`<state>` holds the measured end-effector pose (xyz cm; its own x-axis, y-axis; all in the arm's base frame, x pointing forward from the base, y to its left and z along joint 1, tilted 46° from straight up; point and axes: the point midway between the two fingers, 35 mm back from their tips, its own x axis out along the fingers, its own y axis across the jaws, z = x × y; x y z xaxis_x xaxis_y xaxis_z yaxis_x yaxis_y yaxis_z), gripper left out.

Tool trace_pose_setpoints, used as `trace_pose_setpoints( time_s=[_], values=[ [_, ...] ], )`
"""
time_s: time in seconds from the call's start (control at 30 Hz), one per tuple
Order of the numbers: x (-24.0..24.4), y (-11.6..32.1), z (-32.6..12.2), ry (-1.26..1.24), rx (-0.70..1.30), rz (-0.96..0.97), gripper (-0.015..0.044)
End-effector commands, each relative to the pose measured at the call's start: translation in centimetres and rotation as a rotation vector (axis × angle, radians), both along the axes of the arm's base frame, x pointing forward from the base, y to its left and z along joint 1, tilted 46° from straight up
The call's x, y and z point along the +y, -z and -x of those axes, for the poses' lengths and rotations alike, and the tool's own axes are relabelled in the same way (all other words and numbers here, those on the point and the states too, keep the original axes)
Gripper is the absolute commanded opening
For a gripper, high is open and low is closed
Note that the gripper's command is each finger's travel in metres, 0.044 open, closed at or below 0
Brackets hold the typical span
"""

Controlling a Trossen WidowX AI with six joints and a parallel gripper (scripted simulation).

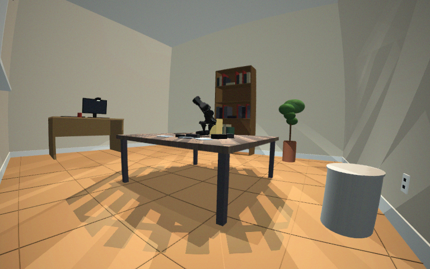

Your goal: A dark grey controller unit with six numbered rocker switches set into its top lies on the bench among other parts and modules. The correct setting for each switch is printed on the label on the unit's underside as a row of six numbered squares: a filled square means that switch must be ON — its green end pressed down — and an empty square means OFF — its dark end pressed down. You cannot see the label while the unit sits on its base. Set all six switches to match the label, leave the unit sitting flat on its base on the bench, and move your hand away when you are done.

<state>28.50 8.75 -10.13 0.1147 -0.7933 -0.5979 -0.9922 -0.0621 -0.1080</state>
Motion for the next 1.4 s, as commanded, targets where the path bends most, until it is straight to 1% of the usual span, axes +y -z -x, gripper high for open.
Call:
trace_pose_setpoints(
  time_s=[0.0, 1.37],
  values=[
    [0.1, -0.6, 0.2, -0.01, 0.008, -0.005, 0.0335],
    [0.5, -3.9, 0.6, -0.02, 0.015, -0.094, 0.0335]
  ],
)
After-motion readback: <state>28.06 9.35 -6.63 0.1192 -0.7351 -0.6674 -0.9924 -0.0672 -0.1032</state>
